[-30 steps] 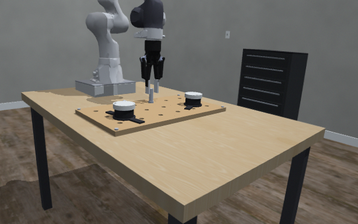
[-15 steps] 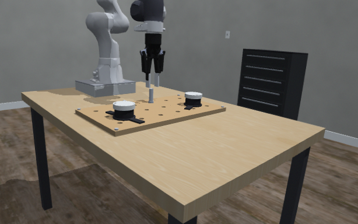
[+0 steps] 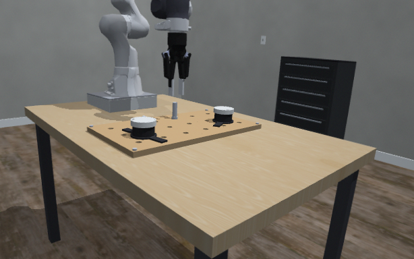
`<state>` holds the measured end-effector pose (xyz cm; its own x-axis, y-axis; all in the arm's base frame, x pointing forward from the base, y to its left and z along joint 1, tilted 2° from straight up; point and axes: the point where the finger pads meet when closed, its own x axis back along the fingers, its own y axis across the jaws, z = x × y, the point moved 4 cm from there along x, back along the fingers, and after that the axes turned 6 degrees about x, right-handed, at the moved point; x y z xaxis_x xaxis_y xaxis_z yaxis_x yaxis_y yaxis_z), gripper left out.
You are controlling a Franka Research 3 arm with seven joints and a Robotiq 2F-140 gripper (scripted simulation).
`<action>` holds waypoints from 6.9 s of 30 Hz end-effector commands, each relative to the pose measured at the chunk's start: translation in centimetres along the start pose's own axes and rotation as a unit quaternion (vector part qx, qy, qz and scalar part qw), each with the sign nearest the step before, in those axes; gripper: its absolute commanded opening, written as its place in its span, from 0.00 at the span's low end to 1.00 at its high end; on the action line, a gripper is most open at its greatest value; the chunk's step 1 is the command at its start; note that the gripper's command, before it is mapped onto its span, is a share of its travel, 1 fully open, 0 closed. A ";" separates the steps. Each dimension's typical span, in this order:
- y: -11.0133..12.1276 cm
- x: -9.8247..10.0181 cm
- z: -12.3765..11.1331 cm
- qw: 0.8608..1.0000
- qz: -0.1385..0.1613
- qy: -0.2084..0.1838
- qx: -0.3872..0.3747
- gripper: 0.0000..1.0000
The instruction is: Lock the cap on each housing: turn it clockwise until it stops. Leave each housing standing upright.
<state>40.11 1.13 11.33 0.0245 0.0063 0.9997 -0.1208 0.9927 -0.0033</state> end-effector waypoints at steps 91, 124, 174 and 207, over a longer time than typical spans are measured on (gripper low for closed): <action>0.0 -1.0 0.4 1.000 0.001 0.006 0.000 0.36; 0.0 -6.1 0.6 1.000 0.001 0.006 0.000 0.36; 0.1 -8.3 0.7 1.000 0.001 0.006 0.000 0.36; 0.1 -8.3 0.7 1.000 0.001 0.006 0.000 0.10</action>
<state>39.31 1.06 3.17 0.0346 0.0097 0.9994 -0.1228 0.9924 -0.0054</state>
